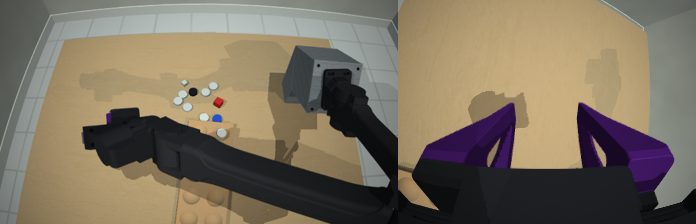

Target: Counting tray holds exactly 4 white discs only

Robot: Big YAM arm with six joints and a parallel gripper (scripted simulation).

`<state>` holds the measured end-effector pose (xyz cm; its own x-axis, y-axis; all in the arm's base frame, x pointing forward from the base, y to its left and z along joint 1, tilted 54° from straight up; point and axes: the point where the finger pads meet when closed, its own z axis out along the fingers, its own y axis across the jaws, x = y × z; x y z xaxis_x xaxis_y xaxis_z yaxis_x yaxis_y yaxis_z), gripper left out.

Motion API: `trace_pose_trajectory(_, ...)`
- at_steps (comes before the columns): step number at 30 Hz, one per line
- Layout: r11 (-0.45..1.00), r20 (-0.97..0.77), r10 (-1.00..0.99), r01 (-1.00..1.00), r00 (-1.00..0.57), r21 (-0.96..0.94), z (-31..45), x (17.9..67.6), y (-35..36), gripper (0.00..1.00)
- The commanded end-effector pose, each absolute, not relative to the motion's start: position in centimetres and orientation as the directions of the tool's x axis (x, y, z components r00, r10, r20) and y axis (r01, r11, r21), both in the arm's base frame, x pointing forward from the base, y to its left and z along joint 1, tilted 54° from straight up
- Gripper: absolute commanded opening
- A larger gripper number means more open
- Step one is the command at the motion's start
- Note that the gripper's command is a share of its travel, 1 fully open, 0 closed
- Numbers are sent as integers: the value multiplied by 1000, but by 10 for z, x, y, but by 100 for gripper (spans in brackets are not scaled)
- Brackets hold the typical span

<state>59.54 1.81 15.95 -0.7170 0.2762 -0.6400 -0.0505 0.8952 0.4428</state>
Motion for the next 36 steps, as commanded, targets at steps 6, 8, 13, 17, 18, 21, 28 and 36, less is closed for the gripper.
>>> trace_pose_trajectory(6,851,-516,372,61,-772,522,116,599,-4,45)
trace_pose_trajectory(8,823,-442,397,98,-804,560,91,595,-3,45)
trace_pose_trajectory(13,793,-363,420,142,-832,592,64,588,-2,45)
trace_pose_trajectory(17,761,-276,441,193,-854,619,36,577,1,45)
trace_pose_trajectory(18,761,-276,441,193,-854,619,36,577,1,45)
trace_pose_trajectory(21,729,-198,458,239,-866,641,14,569,2,45)
trace_pose_trajectory(28,665,-51,485,331,-873,670,-24,552,6,45)
trace_pose_trajectory(36,542,205,511,498,-835,676,-82,517,14,45)
